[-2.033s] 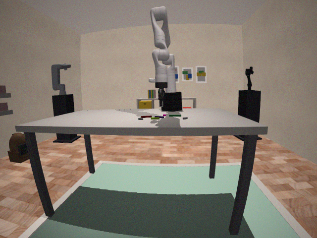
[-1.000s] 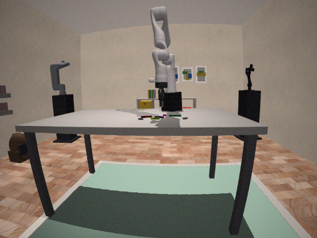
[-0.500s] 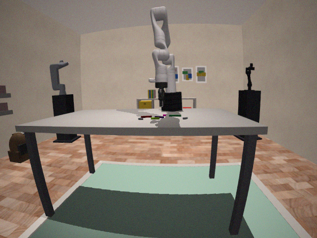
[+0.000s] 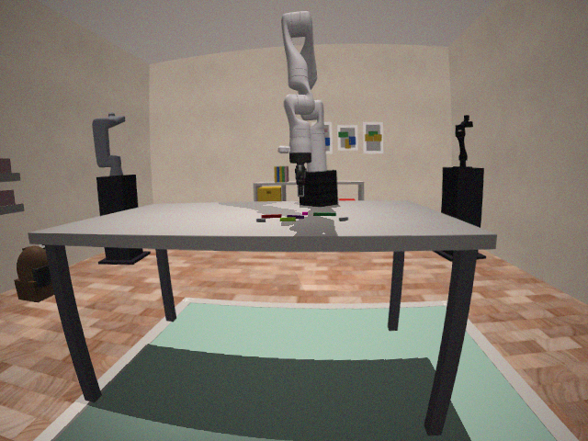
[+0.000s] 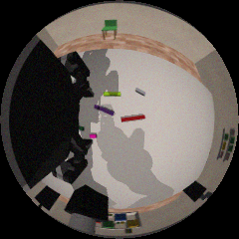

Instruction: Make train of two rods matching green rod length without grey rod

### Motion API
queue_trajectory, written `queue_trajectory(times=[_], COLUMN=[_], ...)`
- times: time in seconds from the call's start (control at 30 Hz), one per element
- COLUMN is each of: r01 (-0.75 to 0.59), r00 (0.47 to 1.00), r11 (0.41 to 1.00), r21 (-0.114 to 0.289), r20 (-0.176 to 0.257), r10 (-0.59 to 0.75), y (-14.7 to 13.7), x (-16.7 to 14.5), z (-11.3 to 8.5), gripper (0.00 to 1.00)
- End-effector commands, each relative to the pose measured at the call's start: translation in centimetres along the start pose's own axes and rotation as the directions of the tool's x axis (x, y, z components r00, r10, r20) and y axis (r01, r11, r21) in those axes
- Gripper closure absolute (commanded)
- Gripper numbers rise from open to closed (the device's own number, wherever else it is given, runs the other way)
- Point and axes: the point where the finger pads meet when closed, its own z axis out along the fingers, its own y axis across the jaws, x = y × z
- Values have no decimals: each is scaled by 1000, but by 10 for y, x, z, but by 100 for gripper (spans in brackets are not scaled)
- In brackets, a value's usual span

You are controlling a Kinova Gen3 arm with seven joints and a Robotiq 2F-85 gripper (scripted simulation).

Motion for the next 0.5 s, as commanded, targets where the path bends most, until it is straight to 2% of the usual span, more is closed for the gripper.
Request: queue_trajectory(times=[0.0, 0.07, 0.17, 0.2, 0.47], r01=[32, 49, 56, 56, 56], r00=[999, 999, 998, 998, 998], r11=[999, 999, 998, 998, 998], r21=[-2, -2, -2, -2, -2], r20=[-2, 0, 1, 1, 1], r10=[-32, -49, -56, -56, -56], y=[27, 43, 50, 50, 50], x=[-7, -9, -10, -10, -10], z=[-6, -9, -10, -10, -10], gripper=[0, 0, 0, 76, 76])
